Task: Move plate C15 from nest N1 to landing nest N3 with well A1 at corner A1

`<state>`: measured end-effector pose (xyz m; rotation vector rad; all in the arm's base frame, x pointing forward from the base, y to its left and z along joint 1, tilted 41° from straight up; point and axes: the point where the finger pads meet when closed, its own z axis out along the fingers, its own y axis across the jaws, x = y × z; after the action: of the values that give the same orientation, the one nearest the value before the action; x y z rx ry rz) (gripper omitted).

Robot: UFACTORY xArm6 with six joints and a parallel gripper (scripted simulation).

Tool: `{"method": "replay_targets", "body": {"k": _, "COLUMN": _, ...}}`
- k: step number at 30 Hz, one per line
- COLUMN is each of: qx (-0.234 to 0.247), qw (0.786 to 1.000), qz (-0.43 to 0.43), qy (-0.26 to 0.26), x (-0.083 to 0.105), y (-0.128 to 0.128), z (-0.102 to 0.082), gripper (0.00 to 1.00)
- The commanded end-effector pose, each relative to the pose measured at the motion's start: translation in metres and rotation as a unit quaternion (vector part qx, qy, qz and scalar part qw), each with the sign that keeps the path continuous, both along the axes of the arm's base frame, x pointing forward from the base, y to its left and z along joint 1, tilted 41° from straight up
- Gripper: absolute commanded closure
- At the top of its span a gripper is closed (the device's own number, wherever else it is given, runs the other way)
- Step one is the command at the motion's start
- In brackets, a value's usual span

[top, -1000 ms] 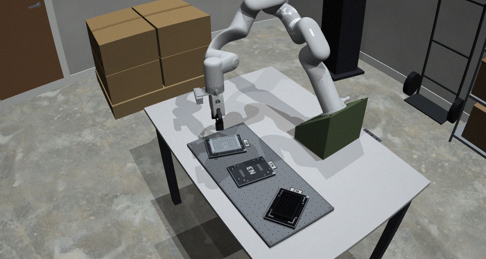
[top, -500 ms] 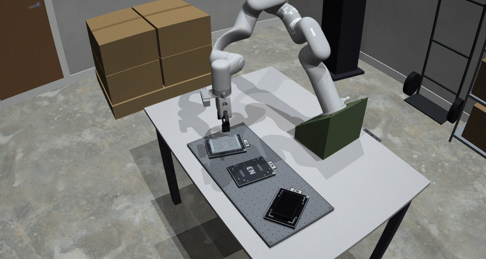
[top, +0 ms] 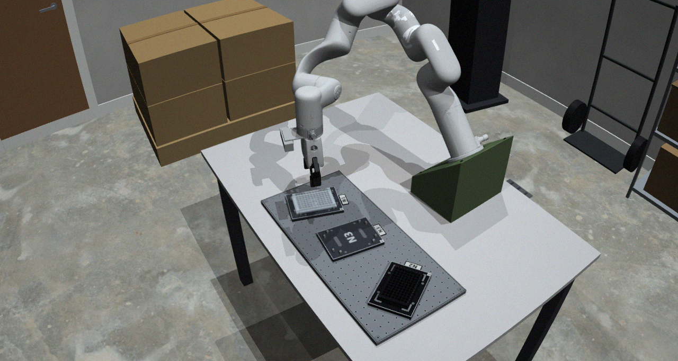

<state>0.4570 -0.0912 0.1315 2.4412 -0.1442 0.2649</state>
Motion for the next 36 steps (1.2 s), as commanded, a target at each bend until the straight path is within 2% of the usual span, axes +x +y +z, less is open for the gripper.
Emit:
{"method": "replay_targets", "body": {"k": 1, "qx": 0.000, "qw": 1.000, "qz": 0.001, "qy": -0.002, "x": 0.003, "y": -0.004, "z": -0.004, "gripper": 0.00}}
{"method": "replay_targets", "body": {"k": 36, "qx": 0.000, "qw": 1.000, "qz": 0.001, "qy": -0.002, "x": 0.011, "y": -0.037, "z": -0.043, "gripper": 0.00}}
